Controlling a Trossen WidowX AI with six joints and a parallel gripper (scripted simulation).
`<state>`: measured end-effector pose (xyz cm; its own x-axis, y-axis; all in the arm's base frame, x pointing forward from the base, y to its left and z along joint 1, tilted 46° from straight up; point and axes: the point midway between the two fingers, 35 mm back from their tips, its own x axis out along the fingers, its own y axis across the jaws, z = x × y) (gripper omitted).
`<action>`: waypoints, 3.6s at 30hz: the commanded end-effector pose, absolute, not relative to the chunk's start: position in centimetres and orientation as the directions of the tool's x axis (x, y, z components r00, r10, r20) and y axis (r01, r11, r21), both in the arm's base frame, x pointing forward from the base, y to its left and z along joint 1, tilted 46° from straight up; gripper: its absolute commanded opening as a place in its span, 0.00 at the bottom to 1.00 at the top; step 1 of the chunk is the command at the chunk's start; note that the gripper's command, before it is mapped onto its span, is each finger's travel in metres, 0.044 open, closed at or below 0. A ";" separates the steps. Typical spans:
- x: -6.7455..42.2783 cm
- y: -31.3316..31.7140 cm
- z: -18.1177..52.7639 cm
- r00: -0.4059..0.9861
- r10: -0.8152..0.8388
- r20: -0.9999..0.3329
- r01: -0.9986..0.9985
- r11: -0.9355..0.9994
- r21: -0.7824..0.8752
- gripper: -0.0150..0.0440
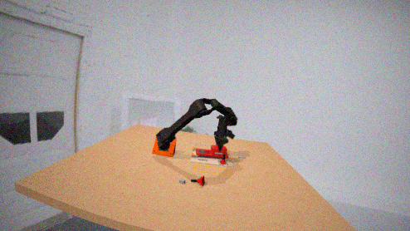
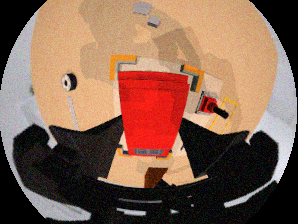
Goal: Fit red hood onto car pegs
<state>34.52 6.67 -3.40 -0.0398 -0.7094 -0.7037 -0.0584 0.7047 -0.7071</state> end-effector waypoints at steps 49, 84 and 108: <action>34.4 5.9 -4.1 -0.040 -0.710 -0.703 -0.058 0.704 -0.707 0.79; 34.6 11.1 0.9 -0.034 -0.711 -0.702 -0.059 0.703 -0.709 1.00; 34.6 11.1 0.9 -0.034 -0.711 -0.702 -0.059 0.703 -0.709 1.00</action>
<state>34.71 10.98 0.87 -0.0323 -0.7131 -0.7003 -0.0607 0.7008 -0.7108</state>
